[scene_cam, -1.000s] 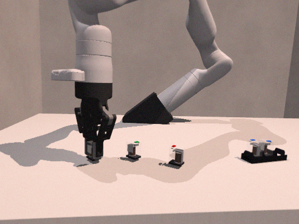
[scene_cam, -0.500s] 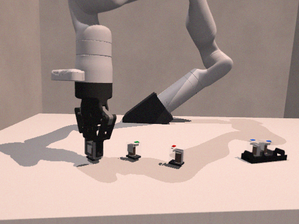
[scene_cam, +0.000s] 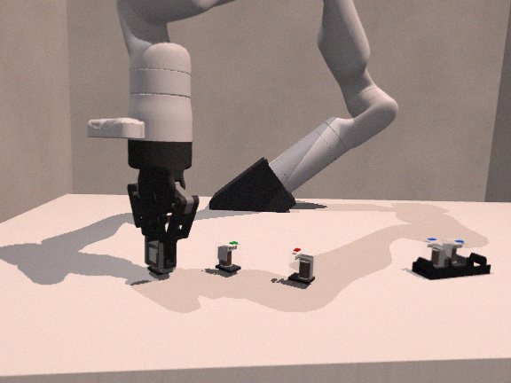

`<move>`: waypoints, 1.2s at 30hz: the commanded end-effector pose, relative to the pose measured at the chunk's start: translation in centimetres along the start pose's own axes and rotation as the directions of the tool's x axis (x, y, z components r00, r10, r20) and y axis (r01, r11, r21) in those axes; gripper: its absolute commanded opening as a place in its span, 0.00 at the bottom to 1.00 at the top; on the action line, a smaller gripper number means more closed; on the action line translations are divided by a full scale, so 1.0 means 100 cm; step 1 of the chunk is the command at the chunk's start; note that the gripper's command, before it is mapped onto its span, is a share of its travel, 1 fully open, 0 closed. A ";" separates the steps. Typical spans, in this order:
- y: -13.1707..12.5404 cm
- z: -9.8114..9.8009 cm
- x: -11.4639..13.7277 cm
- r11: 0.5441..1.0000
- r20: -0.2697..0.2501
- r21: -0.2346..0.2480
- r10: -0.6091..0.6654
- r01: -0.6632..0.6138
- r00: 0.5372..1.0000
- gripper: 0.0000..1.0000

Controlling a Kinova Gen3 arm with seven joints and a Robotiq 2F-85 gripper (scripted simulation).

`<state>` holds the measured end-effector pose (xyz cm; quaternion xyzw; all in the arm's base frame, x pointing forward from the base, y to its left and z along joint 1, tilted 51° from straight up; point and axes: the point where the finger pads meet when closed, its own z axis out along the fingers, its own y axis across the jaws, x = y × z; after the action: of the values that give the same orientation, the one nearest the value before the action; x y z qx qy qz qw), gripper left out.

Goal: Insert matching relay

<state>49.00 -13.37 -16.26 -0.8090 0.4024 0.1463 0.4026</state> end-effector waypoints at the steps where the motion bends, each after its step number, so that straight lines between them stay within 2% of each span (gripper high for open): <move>1: 0.000 -0.001 0.001 1.000 -0.002 0.000 0.000 0.000 1.000 0.00; 24: 0.000 -0.002 0.001 1.000 -0.002 0.000 0.000 0.000 1.000 0.00; 30: 0.000 -0.006 0.001 1.000 -0.002 0.000 0.000 0.000 1.000 0.00; 36: 0.000 -0.020 0.000 1.000 -0.002 0.000 0.000 0.000 1.000 0.00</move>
<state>48.72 -14.12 -15.46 -0.8087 0.4008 0.1499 0.4036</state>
